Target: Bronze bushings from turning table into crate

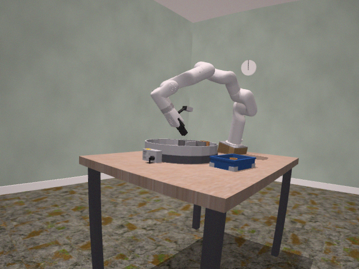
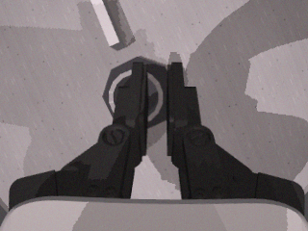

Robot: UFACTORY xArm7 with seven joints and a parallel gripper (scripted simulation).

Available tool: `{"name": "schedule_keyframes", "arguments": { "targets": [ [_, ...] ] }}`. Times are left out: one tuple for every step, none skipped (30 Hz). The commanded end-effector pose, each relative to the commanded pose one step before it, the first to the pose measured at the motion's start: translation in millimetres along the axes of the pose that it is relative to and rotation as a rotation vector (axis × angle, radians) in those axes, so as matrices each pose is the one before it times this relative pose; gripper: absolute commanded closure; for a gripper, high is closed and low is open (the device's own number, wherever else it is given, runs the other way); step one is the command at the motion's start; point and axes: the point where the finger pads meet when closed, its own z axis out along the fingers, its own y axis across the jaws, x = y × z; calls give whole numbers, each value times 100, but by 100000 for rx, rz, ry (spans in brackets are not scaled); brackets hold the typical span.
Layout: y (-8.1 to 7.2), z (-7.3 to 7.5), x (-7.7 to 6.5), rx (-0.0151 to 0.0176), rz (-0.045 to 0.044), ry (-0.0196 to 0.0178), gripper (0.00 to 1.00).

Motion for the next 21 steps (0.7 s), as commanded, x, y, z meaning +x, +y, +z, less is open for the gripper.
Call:
{"name": "schedule_keyframes", "arguments": {
  "targets": [
    [-15, -220, 17, 17, 6, -491, 89],
    [0, 0, 0, 0, 0, 0, 89],
    [0, 0, 0, 0, 0, 0, 89],
    [0, 0, 0, 0, 0, 0, 89],
    [0, 0, 0, 0, 0, 0, 89],
    [0, 0, 0, 0, 0, 0, 89],
    [0, 0, 0, 0, 0, 0, 89],
    [0, 0, 0, 0, 0, 0, 89],
    [0, 0, 0, 0, 0, 0, 89],
    [0, 0, 0, 0, 0, 0, 89],
    [0, 0, 0, 0, 0, 0, 89],
    [0, 0, 0, 0, 0, 0, 89],
    [0, 0, 0, 0, 0, 0, 89],
    [0, 0, 0, 0, 0, 0, 89],
    [0, 0, 0, 0, 0, 0, 89],
    [0, 0, 0, 0, 0, 0, 89],
    [0, 0, 0, 0, 0, 0, 89],
    [0, 0, 0, 0, 0, 0, 89],
    [-1, 9, 12, 0, 1, 0, 90],
    [-5, 60, 76, 1, 5, -1, 90],
    [-12, 149, 188, 1, 12, -1, 90]
  ]
}}
